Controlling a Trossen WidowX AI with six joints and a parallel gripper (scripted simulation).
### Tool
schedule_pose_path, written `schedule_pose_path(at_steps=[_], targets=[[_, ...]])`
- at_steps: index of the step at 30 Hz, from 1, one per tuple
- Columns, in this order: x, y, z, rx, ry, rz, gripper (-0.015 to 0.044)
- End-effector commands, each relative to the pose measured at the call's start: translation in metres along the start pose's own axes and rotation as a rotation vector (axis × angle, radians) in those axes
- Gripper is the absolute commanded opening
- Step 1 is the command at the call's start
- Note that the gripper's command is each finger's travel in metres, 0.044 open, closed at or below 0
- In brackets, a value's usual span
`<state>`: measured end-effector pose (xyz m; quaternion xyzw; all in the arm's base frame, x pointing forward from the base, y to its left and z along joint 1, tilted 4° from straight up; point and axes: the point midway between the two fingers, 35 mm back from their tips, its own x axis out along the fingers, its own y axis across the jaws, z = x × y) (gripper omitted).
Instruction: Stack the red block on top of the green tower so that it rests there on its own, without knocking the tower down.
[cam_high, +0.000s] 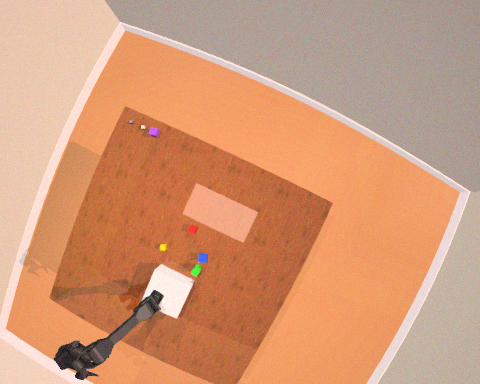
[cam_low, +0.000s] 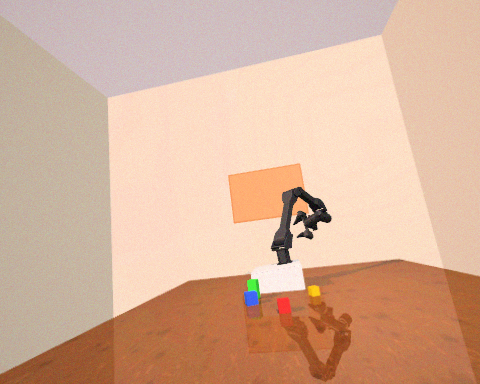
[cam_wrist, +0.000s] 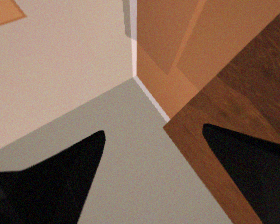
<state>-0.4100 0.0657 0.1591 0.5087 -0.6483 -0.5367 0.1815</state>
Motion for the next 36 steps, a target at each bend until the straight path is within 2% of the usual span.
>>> schedule_pose_path(at_steps=[1,6,19,22,26,36], targets=[[-0.032,-0.013,0.014,0.017,-0.087,-0.017,0.0440],[-0.059,-0.032,0.024,0.063,-0.172,-0.057,0.0440],[-0.186,-0.095,0.038,0.144,-0.482,-0.113,0.0440],[-0.215,-0.112,0.035,0.168,-0.550,-0.126,0.0440],[-0.229,-0.128,0.022,0.242,-0.591,-0.089,0.0440],[-0.313,-0.188,-0.011,0.346,-0.801,-0.152,0.0440]])
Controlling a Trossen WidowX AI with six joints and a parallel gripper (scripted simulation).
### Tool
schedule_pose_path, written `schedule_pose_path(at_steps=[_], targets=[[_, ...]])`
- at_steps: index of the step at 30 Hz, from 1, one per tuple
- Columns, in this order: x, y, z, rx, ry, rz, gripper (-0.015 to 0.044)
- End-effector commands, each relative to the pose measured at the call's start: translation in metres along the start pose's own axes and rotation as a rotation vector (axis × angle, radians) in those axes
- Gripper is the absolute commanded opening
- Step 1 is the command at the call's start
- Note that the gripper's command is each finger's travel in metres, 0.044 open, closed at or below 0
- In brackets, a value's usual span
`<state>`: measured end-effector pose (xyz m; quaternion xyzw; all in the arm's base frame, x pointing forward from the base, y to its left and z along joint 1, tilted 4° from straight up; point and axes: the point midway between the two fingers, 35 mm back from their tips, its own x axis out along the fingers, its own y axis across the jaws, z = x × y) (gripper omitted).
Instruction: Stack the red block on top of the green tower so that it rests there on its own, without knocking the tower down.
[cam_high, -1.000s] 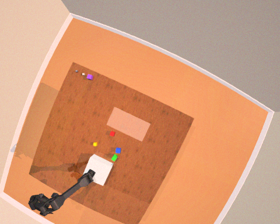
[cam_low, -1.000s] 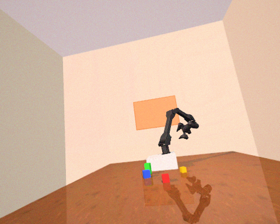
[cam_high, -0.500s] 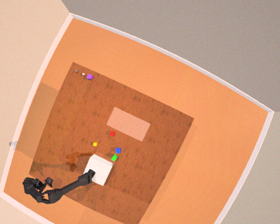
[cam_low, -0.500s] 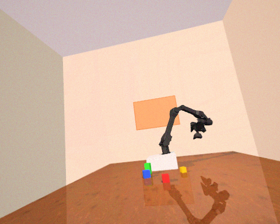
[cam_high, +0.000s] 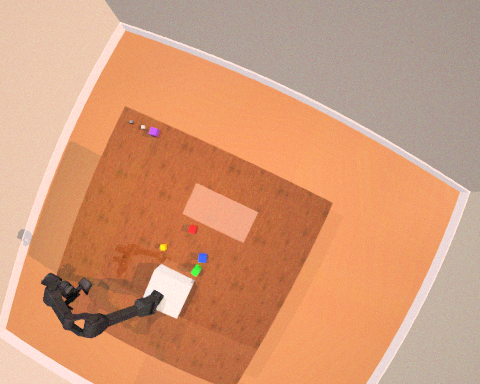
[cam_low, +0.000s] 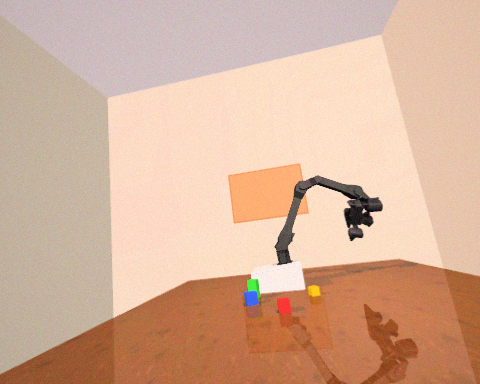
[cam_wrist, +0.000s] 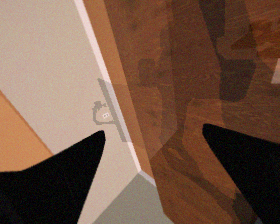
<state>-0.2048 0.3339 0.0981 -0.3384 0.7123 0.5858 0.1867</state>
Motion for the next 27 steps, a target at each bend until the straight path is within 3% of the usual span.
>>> schedule_pose_path(at_steps=[1,14,27], targets=[[-0.023,-0.024,0.012,0.024,-0.068,-0.028,0.0440],[-0.120,-0.125,0.033,0.189,-0.318,-0.127,0.0440],[-0.211,-0.235,0.006,0.393,-0.521,-0.240,0.0440]])
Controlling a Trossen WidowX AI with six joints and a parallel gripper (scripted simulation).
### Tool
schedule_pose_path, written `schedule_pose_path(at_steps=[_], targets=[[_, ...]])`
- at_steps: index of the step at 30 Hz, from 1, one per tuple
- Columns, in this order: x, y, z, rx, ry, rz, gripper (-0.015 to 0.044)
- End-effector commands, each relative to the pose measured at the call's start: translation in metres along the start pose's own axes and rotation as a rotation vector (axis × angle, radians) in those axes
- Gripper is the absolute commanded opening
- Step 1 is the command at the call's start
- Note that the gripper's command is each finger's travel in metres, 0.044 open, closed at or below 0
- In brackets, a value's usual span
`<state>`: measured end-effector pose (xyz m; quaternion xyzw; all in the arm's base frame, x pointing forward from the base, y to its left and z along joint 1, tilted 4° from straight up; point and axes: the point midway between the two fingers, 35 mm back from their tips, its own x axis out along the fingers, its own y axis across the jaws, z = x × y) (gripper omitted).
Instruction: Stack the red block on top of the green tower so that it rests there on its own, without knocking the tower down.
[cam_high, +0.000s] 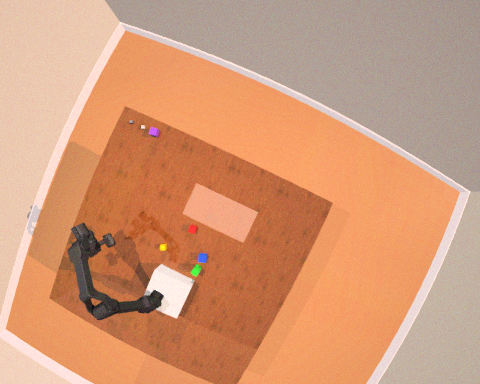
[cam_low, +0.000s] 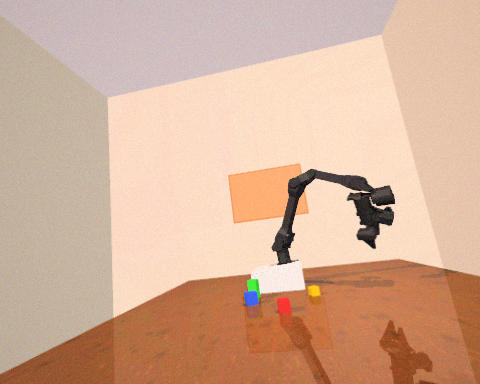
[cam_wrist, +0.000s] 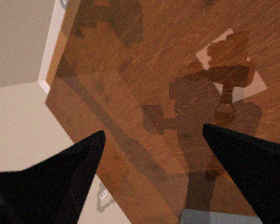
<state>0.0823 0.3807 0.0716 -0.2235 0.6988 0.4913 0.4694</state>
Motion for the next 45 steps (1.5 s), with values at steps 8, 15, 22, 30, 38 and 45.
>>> schedule_pose_path(at_steps=[8,15,22,30,38,45], targets=[[-0.046,-0.103,0.010,0.187,-0.129,-0.109,0.0440],[-0.076,-0.160,0.005,0.275,-0.208,-0.162,0.0440],[-0.105,-0.222,-0.012,0.394,-0.256,-0.241,0.0440],[-0.140,-0.299,-0.054,0.566,-0.297,-0.342,0.0440],[-0.170,-0.369,-0.116,0.736,-0.293,-0.459,0.0440],[-0.182,-0.399,-0.161,0.833,-0.277,-0.519,0.0440]])
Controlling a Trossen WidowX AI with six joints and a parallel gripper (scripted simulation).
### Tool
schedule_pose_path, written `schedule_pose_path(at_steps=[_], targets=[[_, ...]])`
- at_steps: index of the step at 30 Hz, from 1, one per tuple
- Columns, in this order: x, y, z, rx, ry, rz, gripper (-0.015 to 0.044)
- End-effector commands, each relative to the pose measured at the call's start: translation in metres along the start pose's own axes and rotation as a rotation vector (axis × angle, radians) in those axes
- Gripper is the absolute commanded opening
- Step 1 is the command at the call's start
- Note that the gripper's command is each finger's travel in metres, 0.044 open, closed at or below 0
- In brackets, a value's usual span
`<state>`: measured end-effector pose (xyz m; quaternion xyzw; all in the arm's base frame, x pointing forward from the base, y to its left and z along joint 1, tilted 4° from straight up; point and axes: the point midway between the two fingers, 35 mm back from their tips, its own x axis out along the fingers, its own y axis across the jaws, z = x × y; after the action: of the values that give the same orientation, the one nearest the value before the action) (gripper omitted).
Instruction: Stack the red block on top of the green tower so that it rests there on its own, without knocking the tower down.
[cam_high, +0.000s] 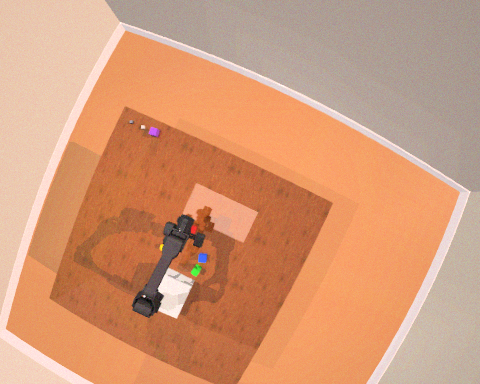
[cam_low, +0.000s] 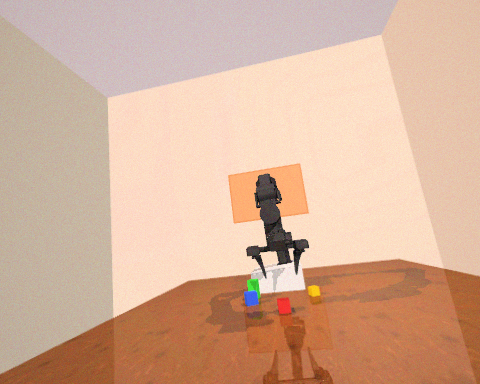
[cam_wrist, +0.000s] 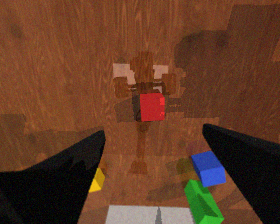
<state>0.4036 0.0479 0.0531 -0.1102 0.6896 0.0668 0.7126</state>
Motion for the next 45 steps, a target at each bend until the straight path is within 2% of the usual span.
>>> schedule_pose_path(at_steps=[1,10,45], targets=[[0.000,-0.005,0.000,-0.004,-0.001,-0.014,0.0440],[0.048,-0.005,-0.002,-0.004,-0.001,-0.014,0.0440],[0.092,-0.006,-0.003,-0.004,0.000,-0.015,0.0440]])
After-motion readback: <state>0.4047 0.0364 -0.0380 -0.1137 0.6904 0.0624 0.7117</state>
